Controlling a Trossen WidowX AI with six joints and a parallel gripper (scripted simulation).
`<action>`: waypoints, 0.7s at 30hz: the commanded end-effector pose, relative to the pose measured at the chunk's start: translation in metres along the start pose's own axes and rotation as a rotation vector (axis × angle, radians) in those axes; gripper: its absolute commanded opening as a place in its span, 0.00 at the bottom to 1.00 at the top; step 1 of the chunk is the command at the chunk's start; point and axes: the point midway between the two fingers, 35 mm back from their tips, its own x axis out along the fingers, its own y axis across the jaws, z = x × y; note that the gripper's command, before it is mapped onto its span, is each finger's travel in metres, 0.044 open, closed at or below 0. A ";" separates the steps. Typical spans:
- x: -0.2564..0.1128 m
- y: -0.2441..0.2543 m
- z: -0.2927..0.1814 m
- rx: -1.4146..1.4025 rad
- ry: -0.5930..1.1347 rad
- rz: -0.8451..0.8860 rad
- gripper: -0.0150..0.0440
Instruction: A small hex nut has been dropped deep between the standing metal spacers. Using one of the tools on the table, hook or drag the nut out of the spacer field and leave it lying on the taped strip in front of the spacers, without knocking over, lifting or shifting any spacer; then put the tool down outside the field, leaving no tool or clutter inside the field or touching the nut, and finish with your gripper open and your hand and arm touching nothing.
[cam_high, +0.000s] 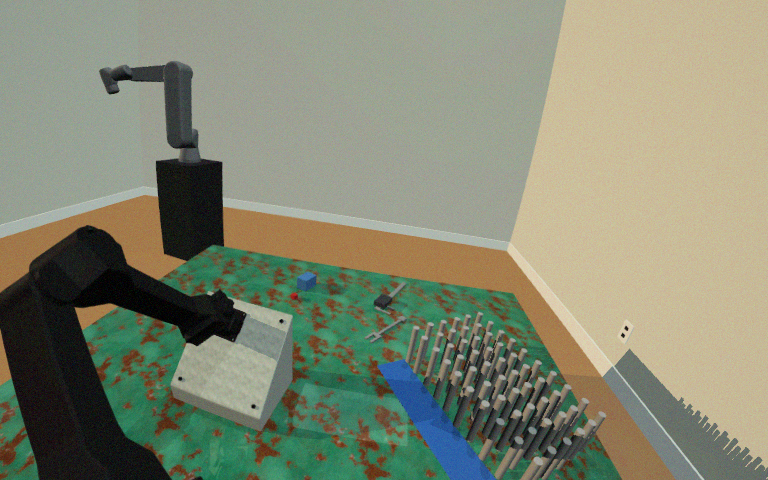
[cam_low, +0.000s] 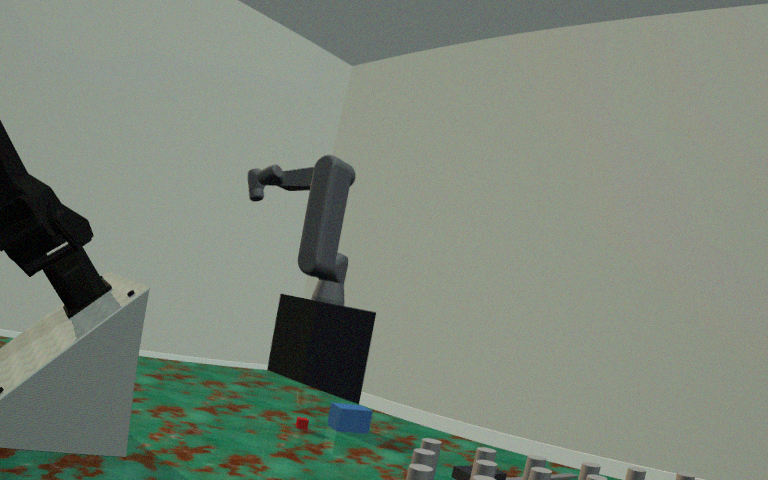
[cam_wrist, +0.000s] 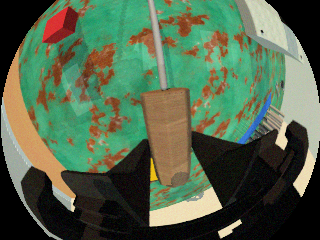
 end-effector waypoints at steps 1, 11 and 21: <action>0.000 -0.008 0.002 -0.091 0.006 -0.016 0.25; -0.007 -0.027 -0.016 -0.374 0.066 -0.028 0.25; -0.012 -0.037 -0.022 -0.630 0.099 -0.023 0.25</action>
